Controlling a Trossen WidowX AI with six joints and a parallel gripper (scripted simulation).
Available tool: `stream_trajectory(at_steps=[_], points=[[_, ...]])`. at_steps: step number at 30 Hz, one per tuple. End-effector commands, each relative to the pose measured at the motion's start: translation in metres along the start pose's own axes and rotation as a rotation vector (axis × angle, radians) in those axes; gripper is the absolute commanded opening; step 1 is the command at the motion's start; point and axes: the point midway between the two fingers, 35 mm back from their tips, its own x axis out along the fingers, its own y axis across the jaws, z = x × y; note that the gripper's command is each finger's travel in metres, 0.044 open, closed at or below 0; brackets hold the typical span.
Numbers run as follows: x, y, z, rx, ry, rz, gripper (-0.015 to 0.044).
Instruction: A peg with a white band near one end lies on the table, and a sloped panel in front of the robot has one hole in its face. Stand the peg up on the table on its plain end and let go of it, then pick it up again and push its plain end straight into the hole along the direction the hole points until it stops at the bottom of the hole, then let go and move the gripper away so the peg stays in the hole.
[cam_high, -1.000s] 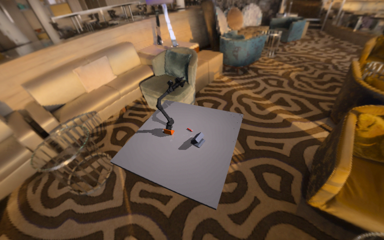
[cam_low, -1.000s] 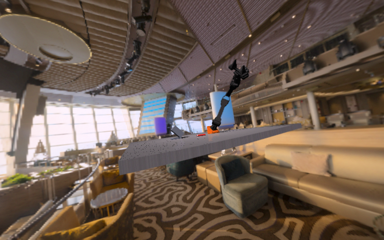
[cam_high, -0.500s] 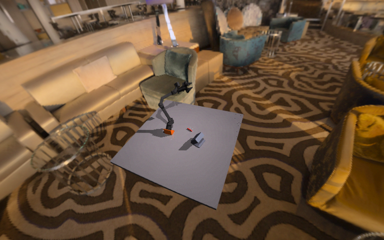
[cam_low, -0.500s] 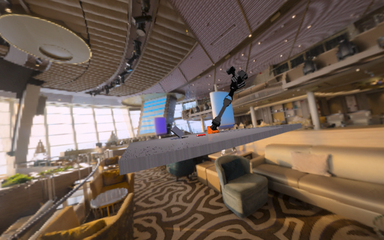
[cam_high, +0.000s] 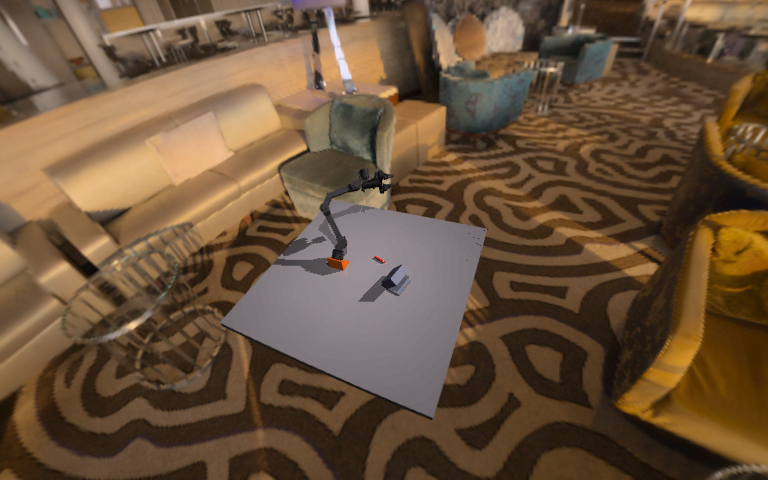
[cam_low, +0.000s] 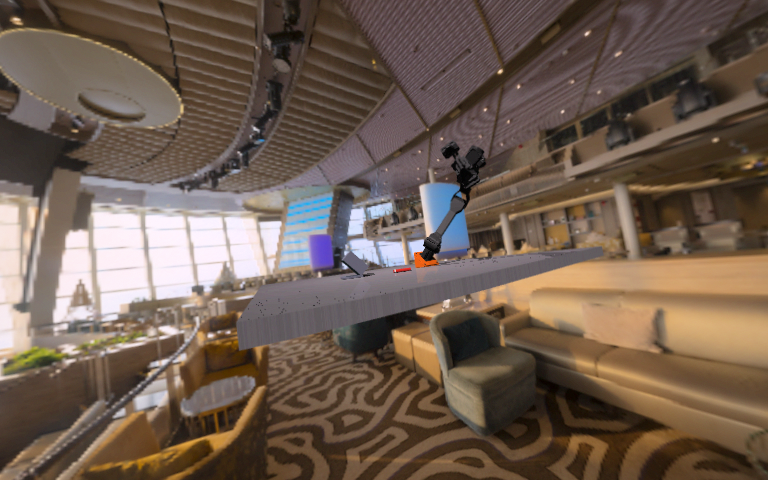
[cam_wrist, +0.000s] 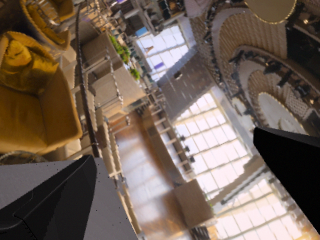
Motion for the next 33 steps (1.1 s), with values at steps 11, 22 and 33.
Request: stream_trajectory(at_steps=[11,22,33], points=[[0.039,0.044,-0.108,0.042,0.323,0.180,0.0440],[0.044,0.062,-0.190,0.159,0.550,0.253,0.0440],[0.030,0.078,-0.268,0.299,0.814,0.333,0.0440]])
